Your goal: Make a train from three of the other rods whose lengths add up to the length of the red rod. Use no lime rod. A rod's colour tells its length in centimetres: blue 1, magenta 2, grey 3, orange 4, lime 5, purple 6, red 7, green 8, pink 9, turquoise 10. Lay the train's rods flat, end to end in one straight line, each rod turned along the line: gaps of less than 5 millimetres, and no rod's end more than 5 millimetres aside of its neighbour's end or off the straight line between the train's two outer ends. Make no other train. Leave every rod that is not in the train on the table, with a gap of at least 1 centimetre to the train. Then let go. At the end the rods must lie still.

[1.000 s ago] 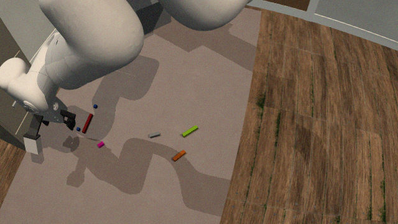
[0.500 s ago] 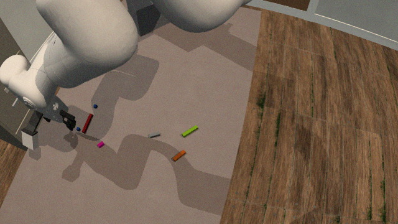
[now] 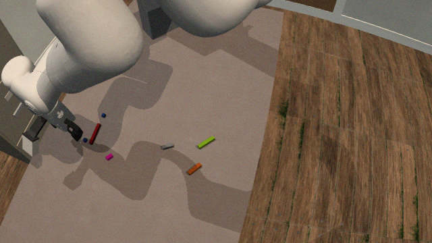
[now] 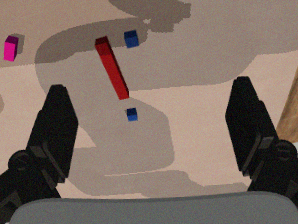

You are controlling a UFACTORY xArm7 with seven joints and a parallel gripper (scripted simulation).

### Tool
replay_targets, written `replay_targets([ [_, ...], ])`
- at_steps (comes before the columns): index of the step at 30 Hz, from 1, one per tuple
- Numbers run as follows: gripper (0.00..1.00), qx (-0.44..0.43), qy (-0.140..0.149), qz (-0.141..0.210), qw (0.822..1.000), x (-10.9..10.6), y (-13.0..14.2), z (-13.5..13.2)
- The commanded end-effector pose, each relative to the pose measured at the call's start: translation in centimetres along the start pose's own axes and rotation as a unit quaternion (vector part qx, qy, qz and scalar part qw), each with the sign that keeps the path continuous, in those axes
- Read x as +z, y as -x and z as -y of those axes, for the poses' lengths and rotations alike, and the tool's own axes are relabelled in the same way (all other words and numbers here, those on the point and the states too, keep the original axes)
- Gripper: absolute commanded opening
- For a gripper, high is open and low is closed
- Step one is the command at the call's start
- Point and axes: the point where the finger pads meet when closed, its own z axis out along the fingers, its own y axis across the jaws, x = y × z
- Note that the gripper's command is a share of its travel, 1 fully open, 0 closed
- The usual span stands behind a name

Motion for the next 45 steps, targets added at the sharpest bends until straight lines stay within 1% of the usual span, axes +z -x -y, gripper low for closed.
replay_targets([
  [1,1.0,0.083,-0.01,-0.008,0.996,0.5,0.8,-0.7],
  [15,1.0,0.087,-0.011,-0.008,0.996,0.5,0.9,-0.7],
  [17,1.0,0.161,-0.023,-0.014,0.987,1.2,1.6,-1.1],
  [32,1.0,0.161,-0.023,-0.014,0.987,1.2,1.6,-1.1],
  [34,1.0,0.22,-0.032,-0.018,0.975,1.7,2.2,-1.4],
  [45,1.0,0.22,-0.032,-0.018,0.975,1.7,2.2,-1.4],
])
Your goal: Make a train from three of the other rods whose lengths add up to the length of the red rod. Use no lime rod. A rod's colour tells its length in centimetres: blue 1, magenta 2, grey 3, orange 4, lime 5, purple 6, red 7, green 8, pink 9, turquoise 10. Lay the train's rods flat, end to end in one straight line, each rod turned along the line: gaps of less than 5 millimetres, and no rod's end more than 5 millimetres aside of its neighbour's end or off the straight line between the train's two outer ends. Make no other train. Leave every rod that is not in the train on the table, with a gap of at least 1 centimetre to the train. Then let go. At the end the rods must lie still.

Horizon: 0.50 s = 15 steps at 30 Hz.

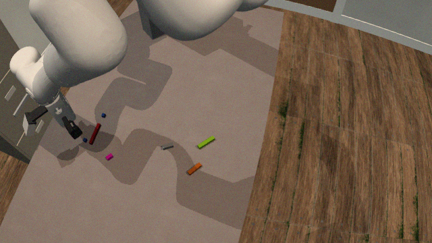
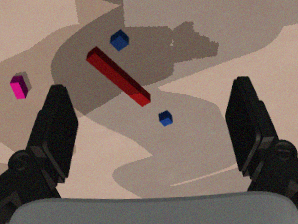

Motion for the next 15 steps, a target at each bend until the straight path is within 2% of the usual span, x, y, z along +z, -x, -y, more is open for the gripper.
replay_targets([
  [1,1.0,0.025,-0.003,-0.004,1.0,-0.03,0.02,-0.36],
  [10,1.0,0.025,-0.003,-0.004,1.0,-0.03,0.02,-0.36],
  [12,1.0,0.062,-0.009,-0.006,0.998,0.23,0.26,-0.68],
  [15,1.0,0.062,-0.009,-0.006,0.998,0.23,0.26,-0.68],
])
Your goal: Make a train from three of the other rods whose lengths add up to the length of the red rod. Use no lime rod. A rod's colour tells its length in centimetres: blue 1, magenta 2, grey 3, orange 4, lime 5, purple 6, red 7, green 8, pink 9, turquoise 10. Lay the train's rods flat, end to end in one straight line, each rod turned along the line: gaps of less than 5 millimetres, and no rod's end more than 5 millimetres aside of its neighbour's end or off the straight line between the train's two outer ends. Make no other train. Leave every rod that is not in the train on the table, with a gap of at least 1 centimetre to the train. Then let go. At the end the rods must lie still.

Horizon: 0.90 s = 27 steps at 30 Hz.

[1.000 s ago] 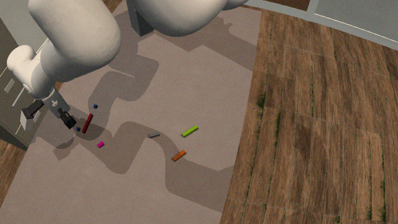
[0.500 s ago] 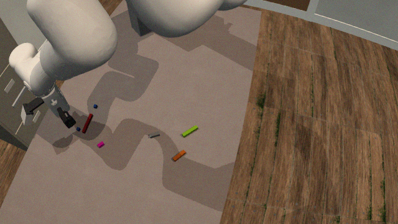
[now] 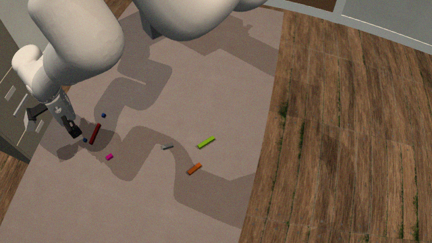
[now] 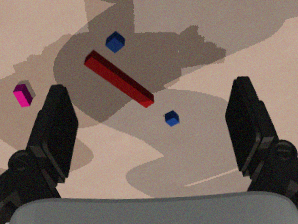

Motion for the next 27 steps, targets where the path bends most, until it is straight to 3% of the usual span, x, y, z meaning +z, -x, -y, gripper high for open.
replay_targets([
  [1,1.0,0.014,-0.001,-0.003,1.0,-0.12,-0.09,-0.24],
  [27,1.0,0.051,-0.007,-0.005,0.999,0.14,0.12,-0.59],
])
